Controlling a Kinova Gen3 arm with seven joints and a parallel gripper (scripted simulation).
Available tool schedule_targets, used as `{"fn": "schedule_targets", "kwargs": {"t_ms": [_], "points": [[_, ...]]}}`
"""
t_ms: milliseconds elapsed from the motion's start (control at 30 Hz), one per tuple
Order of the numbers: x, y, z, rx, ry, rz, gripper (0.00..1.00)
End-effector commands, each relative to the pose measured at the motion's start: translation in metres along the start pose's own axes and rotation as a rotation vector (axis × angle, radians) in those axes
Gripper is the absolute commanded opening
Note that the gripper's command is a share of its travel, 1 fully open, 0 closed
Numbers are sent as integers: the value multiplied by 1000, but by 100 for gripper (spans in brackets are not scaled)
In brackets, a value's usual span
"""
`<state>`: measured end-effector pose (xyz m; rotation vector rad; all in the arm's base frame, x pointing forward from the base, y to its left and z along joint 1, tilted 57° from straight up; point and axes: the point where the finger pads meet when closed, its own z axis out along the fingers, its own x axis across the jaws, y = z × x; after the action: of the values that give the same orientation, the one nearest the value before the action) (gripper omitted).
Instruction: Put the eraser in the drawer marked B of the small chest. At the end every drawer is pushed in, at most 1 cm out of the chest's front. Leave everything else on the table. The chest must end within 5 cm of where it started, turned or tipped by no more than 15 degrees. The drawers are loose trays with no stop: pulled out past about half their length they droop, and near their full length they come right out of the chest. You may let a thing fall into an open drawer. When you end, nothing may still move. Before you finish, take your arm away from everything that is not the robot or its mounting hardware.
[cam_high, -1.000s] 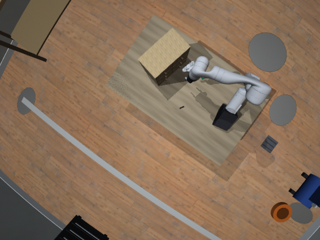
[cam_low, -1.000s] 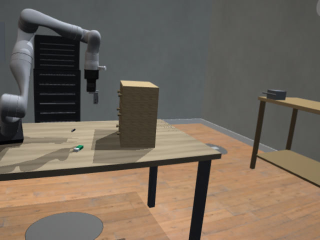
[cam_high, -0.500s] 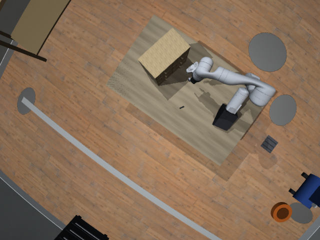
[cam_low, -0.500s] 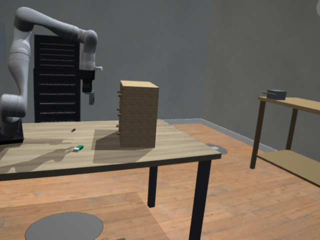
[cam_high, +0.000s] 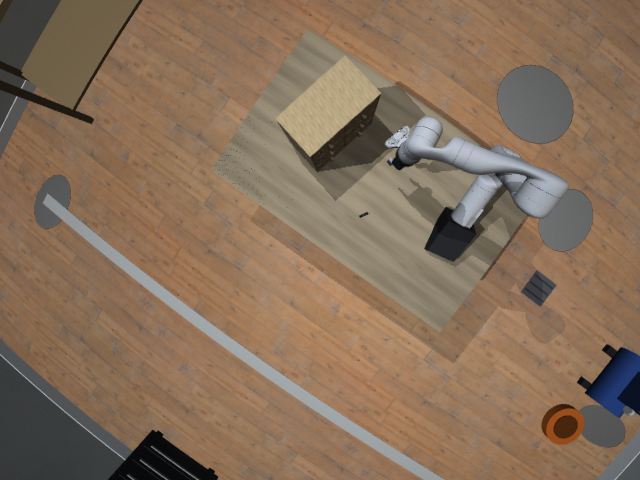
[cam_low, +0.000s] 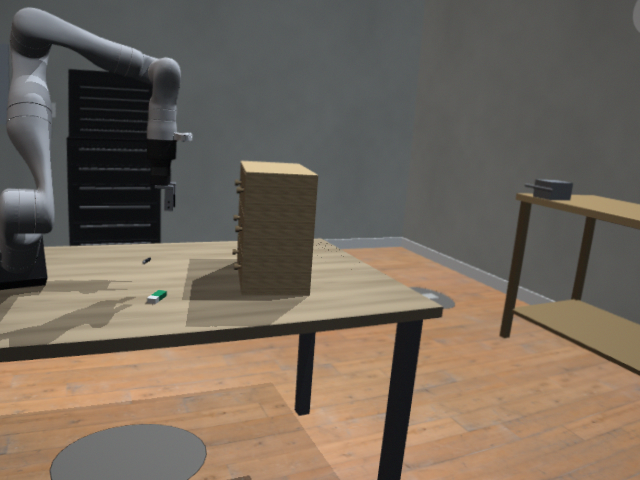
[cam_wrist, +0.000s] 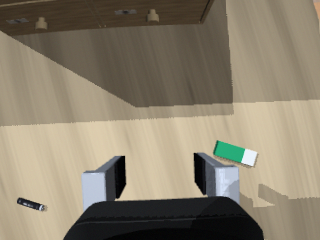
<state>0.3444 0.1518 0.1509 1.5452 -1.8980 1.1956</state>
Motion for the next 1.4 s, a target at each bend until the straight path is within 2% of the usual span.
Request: {"fn": "schedule_targets", "kwargs": {"t_ms": [0, 467, 600, 967, 1033, 1067, 1367], "points": [[2, -1, -3, 13, -5, -7, 100], [2, -3, 0, 44, -5, -7, 100], [2, -6, 4, 85, -6, -8, 100], [-2, -18, 24, 289, -13, -3, 100], [-2, -18, 24, 289, -13, -3, 100], [1, -21, 26, 317, -3, -8, 100], [-1, -36, 48, 546, -15, -1, 100]]}}
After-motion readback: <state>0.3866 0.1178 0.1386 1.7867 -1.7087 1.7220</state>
